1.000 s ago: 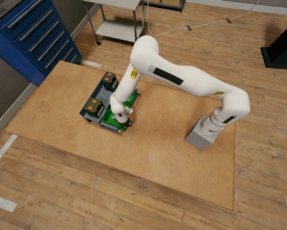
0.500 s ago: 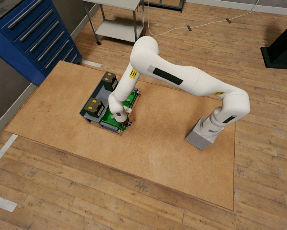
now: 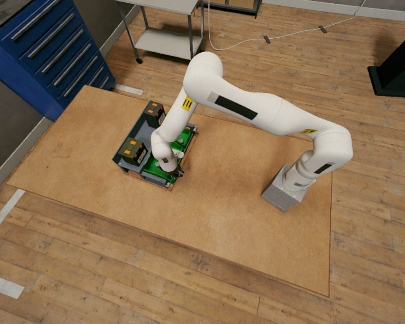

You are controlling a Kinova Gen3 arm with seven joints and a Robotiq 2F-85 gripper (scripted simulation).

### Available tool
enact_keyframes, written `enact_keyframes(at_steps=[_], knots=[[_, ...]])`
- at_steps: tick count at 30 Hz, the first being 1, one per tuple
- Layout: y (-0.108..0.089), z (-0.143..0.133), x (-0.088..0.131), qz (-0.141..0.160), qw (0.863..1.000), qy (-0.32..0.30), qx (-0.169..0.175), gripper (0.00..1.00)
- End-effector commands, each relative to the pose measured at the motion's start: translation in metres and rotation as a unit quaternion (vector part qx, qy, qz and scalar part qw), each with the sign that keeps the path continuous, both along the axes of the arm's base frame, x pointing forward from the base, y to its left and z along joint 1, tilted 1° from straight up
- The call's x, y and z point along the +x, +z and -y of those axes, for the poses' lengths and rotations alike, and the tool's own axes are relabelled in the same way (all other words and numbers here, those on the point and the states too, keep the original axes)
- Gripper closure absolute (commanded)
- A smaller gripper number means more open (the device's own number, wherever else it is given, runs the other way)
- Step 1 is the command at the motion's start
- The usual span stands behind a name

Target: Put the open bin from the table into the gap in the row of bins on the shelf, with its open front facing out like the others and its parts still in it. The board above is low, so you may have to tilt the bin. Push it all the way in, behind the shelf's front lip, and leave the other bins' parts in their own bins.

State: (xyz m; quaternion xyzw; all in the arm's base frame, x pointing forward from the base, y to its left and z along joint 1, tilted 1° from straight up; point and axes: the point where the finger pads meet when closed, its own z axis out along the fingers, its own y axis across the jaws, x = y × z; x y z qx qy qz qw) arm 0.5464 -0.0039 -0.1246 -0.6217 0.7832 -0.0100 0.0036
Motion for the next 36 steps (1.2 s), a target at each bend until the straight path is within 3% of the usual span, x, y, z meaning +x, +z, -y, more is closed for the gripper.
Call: enact_keyframes(at_steps=[1,36], knots=[[0.002,0.0,0.002,0.002,1.0,0.0,0.0,0.9],[0.003,0.004,0.019,0.002,1.0,0.0,0.0,0.9]])
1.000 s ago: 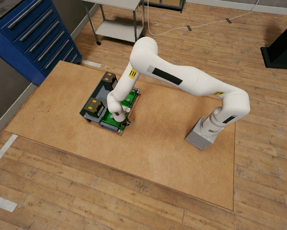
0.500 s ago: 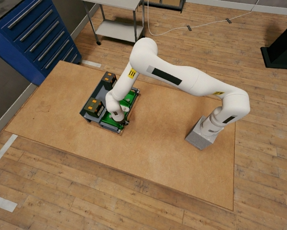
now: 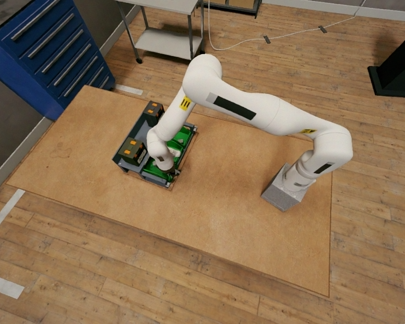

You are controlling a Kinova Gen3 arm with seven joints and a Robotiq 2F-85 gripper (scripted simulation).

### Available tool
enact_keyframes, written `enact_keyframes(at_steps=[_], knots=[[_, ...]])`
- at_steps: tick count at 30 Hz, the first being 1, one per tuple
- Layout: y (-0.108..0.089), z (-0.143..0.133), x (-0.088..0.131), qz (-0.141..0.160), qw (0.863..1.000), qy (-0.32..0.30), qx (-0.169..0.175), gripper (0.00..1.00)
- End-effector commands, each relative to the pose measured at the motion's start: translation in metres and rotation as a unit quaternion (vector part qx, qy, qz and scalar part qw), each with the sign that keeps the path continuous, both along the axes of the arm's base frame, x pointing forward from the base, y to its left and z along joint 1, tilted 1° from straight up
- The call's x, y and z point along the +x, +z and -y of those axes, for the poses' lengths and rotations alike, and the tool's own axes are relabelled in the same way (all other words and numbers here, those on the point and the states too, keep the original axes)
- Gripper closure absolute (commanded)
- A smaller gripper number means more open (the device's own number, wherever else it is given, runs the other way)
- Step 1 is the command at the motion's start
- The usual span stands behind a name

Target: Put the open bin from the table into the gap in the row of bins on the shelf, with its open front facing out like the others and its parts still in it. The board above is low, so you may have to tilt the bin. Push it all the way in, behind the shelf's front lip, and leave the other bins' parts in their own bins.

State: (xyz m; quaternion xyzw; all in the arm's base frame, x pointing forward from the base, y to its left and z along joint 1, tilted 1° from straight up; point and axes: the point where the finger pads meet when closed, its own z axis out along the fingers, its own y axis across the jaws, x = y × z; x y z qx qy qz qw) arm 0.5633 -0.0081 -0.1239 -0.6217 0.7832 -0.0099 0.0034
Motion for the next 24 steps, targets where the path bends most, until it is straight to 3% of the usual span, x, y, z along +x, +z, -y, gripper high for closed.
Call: enact_keyframes(at_steps=[1,24], knots=[[0.002,0.0,0.002,0.002,1.0,0.0,0.0,0.9],[0.004,0.003,0.015,0.002,1.0,0.0,0.0,0.9]])
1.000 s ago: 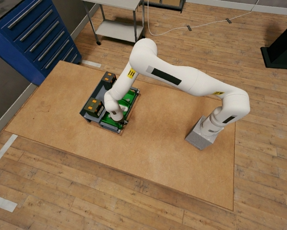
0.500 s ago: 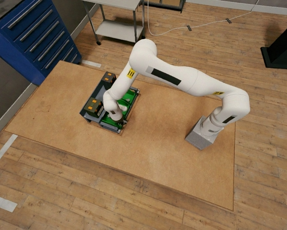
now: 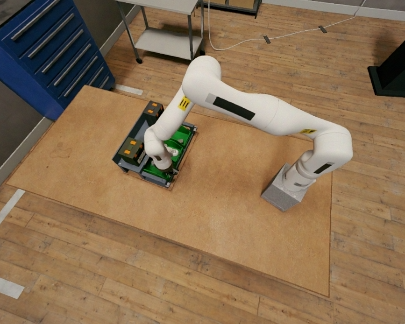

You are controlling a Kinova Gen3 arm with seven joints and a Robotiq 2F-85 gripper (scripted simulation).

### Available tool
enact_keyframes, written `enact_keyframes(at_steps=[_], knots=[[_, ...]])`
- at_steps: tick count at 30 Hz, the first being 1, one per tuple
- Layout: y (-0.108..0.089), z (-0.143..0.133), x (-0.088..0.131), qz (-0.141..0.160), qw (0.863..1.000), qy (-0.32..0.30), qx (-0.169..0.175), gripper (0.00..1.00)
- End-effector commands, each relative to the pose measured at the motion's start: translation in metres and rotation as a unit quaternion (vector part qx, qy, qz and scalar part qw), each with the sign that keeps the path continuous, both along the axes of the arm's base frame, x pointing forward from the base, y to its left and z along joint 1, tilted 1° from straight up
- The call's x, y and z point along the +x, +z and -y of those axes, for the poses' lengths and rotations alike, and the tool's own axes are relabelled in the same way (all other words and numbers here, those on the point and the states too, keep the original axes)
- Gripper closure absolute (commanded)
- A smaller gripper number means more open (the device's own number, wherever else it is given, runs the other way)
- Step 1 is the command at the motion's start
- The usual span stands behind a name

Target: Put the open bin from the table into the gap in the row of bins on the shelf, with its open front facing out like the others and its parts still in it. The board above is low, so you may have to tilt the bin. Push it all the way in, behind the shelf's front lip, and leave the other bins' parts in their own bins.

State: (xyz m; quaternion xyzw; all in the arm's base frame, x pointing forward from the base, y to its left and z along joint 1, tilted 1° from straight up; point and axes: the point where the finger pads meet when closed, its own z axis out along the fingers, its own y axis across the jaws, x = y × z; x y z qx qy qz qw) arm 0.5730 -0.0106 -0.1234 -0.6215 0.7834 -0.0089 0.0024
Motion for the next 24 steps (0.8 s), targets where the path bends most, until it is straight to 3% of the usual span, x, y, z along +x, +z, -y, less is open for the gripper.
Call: enact_keyframes(at_steps=[1,24], knots=[[0.0044,0.0008,0.007,0.004,1.0,0.0,0.0,0.9],[-0.004,0.0012,0.0078,0.004,1.0,0.0,0.0,0.9]])
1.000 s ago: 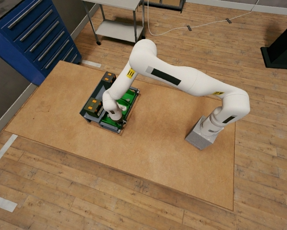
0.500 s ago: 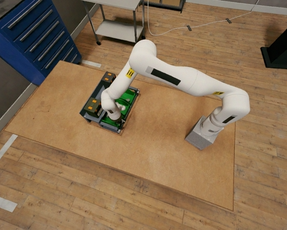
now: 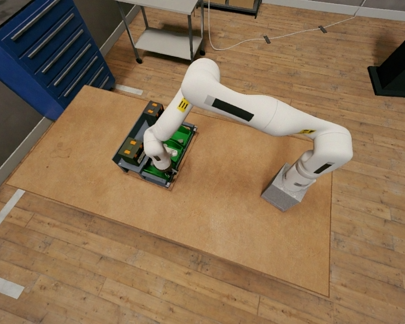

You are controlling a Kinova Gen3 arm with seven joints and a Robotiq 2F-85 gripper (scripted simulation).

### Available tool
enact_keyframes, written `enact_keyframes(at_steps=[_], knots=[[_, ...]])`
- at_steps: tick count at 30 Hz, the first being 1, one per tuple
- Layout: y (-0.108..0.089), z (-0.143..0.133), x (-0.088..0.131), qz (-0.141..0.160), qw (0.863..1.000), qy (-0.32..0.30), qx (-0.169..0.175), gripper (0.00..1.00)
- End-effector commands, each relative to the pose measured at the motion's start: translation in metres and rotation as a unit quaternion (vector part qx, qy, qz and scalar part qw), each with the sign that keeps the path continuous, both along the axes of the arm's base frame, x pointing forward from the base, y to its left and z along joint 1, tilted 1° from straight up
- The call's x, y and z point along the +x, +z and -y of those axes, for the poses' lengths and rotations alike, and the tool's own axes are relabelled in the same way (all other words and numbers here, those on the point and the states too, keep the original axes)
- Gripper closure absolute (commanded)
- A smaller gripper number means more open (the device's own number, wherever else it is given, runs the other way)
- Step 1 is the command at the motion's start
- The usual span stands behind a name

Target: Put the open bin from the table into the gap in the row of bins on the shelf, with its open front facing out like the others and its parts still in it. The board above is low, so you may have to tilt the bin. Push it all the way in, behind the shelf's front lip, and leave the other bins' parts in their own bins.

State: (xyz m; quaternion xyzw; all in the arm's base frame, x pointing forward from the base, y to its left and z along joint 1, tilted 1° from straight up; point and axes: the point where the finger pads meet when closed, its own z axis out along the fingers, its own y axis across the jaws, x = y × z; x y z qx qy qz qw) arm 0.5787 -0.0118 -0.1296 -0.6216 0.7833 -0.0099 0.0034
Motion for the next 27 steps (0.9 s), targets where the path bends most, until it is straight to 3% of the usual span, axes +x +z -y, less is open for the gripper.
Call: enact_keyframes(at_steps=[1,27], knots=[[0.002,0.0,0.002,0.002,1.0,0.0,0.0,0.9],[-0.008,0.0,0.002,0.002,1.0,0.0,0.0,0.9]])
